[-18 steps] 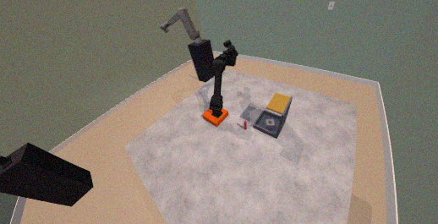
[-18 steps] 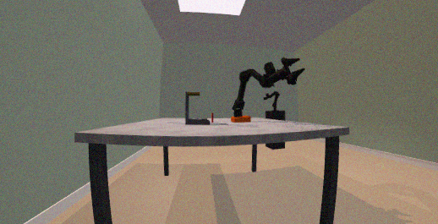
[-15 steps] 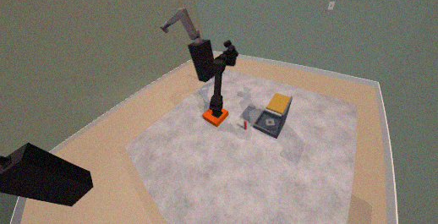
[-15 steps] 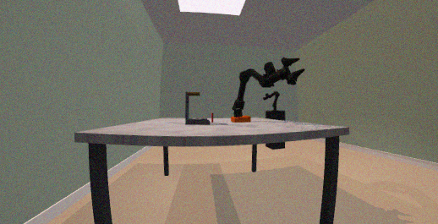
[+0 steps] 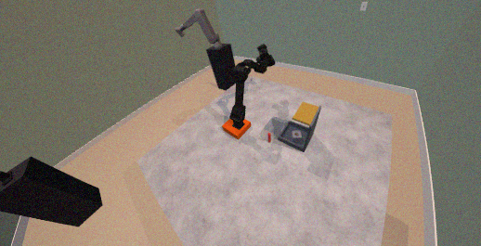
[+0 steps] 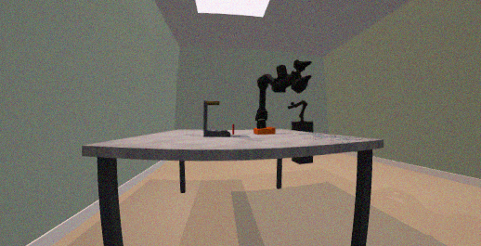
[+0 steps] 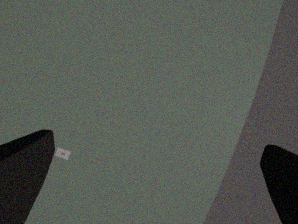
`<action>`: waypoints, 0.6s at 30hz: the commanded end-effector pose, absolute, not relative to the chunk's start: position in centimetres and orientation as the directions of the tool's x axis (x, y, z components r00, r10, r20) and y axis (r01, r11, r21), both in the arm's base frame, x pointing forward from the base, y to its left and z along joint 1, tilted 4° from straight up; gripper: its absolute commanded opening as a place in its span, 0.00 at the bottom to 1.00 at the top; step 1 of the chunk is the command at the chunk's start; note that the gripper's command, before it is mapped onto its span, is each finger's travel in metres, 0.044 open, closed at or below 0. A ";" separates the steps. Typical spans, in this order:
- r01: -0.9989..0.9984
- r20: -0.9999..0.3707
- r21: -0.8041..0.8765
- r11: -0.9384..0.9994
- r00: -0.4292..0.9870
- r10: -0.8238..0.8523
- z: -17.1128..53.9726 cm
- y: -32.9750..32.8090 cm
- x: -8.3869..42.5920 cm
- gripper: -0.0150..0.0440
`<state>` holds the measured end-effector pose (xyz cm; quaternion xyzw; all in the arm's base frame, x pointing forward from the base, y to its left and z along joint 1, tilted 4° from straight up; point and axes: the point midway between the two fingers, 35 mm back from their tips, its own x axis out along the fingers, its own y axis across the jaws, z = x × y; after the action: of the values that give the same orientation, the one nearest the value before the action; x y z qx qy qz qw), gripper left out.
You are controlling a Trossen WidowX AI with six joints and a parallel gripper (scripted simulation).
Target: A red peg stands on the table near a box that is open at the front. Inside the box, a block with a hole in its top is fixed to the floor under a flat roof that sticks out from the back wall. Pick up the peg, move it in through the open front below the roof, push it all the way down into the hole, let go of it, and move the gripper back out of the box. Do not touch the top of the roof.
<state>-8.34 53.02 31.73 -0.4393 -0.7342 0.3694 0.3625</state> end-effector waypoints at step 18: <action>0.556 -0.004 -0.828 -0.079 0.135 0.991 29.6 46.7 9.5 1.00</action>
<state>7.39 48.17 29.93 -0.6383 -0.6031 0.3193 0.3561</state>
